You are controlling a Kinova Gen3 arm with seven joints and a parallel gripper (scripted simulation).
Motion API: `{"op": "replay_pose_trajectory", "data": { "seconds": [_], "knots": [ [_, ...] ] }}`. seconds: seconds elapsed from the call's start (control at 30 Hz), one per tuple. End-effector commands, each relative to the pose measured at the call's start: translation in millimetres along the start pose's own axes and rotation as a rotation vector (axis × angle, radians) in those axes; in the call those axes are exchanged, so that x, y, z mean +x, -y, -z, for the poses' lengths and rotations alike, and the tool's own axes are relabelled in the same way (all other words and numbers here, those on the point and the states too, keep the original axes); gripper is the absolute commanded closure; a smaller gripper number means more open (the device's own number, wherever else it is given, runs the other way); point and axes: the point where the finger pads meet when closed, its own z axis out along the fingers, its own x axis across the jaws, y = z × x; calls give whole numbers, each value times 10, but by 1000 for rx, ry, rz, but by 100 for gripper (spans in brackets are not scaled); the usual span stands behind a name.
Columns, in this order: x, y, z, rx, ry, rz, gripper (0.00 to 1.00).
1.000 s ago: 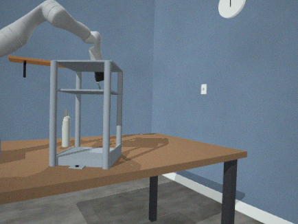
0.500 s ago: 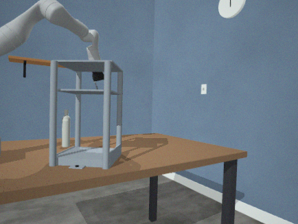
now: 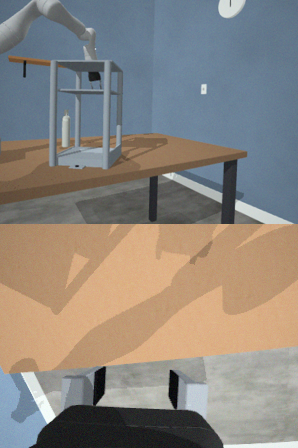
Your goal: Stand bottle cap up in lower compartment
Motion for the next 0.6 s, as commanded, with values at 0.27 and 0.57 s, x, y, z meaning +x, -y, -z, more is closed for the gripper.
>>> {"op": "replay_pose_trajectory", "data": {
  "seconds": [0.27,0.57],
  "knots": [
    [136,123,98,41,-15,-26,0],
    [278,257,170,84,-33,-54,0]
  ]
}}
